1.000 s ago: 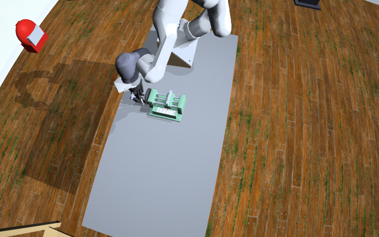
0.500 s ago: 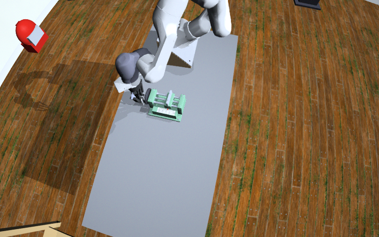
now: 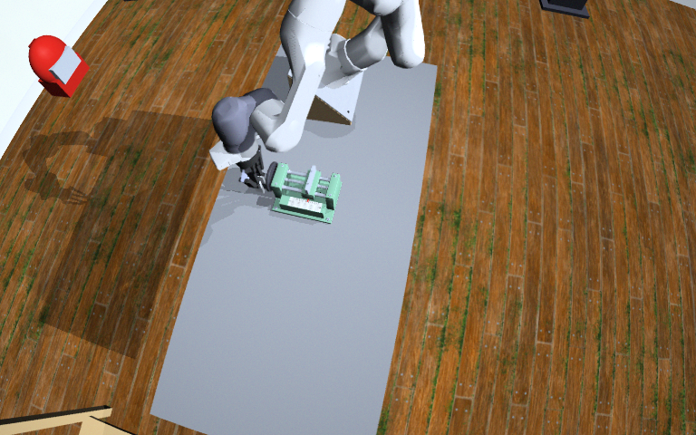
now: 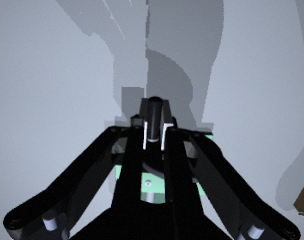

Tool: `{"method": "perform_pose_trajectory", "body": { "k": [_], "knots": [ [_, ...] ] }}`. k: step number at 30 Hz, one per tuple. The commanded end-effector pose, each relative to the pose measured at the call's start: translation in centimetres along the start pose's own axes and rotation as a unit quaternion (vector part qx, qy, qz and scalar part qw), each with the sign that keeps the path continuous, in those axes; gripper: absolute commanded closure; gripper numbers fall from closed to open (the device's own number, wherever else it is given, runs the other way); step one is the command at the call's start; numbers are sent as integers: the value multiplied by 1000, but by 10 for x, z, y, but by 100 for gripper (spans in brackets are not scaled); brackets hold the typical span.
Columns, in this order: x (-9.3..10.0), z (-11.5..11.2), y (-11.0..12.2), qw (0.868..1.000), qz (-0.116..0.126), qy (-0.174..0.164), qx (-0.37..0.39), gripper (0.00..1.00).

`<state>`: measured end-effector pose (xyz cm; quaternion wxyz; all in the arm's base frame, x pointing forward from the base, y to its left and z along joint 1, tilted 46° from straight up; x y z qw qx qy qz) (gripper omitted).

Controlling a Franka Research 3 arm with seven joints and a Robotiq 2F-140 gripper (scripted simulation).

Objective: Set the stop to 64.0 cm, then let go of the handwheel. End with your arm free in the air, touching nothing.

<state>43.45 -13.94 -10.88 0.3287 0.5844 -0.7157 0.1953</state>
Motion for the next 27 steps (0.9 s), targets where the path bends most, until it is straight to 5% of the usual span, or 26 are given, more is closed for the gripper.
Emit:
{"method": "perform_pose_trajectory", "body": {
  "k": [1,27],
  "knots": [
    [-3,1,1,1000,0,1,1,96],
    [-10,2,7,1000,0,1,1,96]
  ]
}}
Point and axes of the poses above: the point where the finger pads meet when closed, its own x axis back along the fingers, its own y axis across the jaws, z = x × y, the point moved 4 cm from there along x, back along the fingers, and after that the axes turned 6 degrees about -x, right-handed, at the moved point
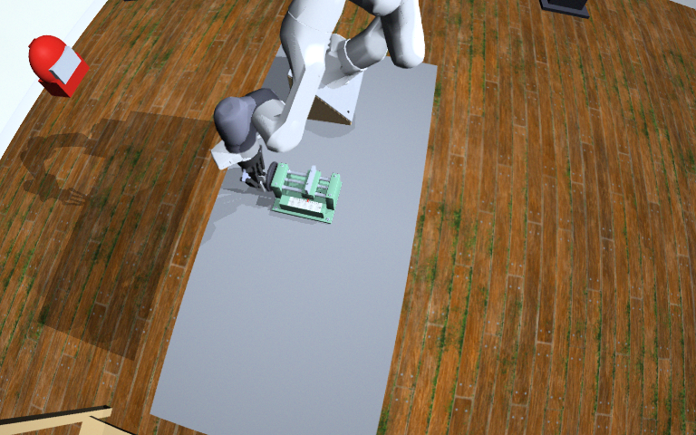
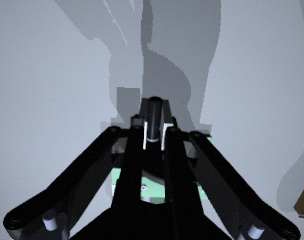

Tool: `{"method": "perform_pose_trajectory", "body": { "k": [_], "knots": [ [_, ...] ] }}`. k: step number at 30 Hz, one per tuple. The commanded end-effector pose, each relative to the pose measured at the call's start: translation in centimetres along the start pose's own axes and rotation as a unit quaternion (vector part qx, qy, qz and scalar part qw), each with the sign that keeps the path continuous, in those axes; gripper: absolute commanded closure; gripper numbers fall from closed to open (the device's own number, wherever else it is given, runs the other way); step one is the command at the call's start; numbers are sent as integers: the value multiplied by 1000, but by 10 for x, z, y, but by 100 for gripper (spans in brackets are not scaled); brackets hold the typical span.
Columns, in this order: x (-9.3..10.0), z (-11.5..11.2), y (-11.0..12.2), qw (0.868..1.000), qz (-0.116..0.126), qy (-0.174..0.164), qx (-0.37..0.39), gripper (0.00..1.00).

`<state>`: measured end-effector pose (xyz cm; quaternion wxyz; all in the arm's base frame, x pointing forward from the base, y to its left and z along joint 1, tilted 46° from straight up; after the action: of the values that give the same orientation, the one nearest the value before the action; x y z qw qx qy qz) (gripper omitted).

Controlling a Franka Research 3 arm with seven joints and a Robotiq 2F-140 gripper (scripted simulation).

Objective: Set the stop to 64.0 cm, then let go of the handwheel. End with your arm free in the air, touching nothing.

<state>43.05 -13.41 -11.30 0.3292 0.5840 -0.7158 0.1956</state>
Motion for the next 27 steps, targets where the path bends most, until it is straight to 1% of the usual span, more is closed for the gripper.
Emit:
{"method": "perform_pose_trajectory", "body": {
  "k": [1,27],
  "knots": [
    [-4,1,3,1000,-1,1,2,96],
    [-11,3,18,1000,-1,1,2,96]
  ]
}}
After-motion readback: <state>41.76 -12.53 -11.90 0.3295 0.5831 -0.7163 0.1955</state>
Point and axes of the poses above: the point where the finger pads meet when closed, its own x axis back along the fingers, its own y axis across the jaws, z = x × y, the point moved 4 cm from there along x, back along the fingers, and after that the axes turned 6 degrees about -x, right-handed, at the moved point
